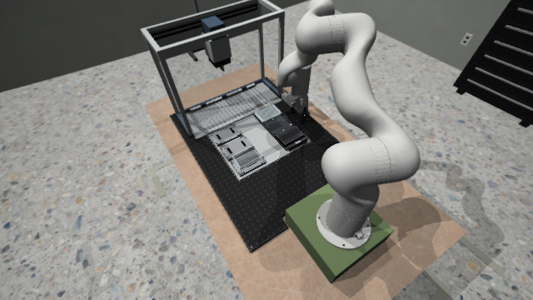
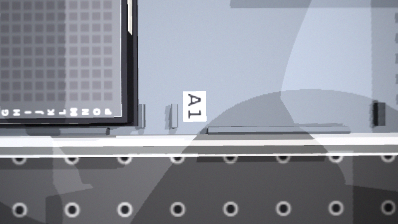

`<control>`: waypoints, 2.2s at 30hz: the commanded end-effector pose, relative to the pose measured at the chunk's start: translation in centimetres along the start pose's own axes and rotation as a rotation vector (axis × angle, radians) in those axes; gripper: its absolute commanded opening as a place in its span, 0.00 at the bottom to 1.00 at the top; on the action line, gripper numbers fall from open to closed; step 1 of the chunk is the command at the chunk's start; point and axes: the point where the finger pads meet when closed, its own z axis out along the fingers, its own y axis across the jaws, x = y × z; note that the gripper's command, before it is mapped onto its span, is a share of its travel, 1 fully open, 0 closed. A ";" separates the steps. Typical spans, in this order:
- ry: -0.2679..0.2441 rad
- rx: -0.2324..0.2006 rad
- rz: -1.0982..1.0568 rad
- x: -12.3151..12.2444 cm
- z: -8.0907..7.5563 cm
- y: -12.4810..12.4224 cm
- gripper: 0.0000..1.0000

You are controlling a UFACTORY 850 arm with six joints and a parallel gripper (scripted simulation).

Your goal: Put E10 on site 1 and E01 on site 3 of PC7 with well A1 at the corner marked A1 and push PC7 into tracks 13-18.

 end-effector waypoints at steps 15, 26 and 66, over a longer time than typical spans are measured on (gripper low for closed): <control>-0.001 -0.002 0.000 -0.1 -1.6 0.1 1.00; -0.001 -0.002 0.000 -0.1 -3.1 0.1 1.00; -0.001 -0.002 0.000 -0.1 -9.1 0.1 1.00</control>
